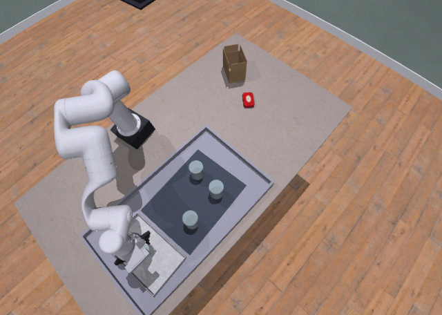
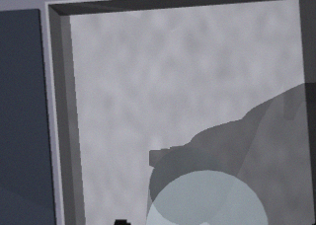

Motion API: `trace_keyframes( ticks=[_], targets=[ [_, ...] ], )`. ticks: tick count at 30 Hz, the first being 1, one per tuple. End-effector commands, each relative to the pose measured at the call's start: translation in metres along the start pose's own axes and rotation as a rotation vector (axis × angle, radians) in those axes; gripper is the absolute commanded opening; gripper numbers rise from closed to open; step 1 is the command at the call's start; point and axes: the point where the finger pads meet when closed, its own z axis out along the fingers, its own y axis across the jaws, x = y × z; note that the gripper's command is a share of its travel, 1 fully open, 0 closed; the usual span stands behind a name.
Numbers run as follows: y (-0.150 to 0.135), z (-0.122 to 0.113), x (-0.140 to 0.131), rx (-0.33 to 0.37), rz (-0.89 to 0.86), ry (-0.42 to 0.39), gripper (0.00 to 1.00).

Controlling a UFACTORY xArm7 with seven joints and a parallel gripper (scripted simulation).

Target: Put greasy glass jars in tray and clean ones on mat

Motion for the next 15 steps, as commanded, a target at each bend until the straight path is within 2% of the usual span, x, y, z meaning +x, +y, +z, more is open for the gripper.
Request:
trace_keyframes(
  ticks=[1, 3, 12, 15],
  targets=[
    [0.001, -0.018, 0.001, -0.003, 0.0, 0.005, 1.0],
    [0.001, -0.018, 0.001, -0.003, 0.0, 0.005, 1.0],
    [0.001, -0.053, 0.001, -0.003, 0.0, 0.005, 1.0],
    [0.001, -0.053, 0.001, -0.003, 0.0, 0.005, 1.0]
  ],
)
